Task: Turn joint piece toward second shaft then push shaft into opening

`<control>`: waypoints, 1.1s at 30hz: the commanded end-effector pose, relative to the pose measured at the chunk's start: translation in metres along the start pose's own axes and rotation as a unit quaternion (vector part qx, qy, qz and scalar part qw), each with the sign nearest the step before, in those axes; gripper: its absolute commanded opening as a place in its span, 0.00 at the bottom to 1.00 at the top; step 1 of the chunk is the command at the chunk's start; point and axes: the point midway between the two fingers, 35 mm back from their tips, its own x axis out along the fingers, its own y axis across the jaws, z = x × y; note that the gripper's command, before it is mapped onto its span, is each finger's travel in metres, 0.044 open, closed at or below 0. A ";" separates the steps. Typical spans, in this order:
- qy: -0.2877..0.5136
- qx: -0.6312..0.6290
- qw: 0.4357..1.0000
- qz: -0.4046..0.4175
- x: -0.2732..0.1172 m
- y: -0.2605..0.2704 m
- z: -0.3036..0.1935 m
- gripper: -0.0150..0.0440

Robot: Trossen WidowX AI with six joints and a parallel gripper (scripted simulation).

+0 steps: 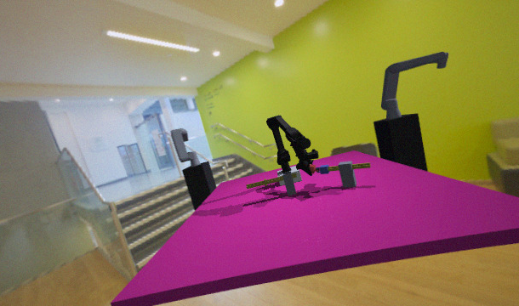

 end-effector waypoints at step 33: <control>0.041 0.004 0.999 0.004 -0.003 0.000 0.002 1.00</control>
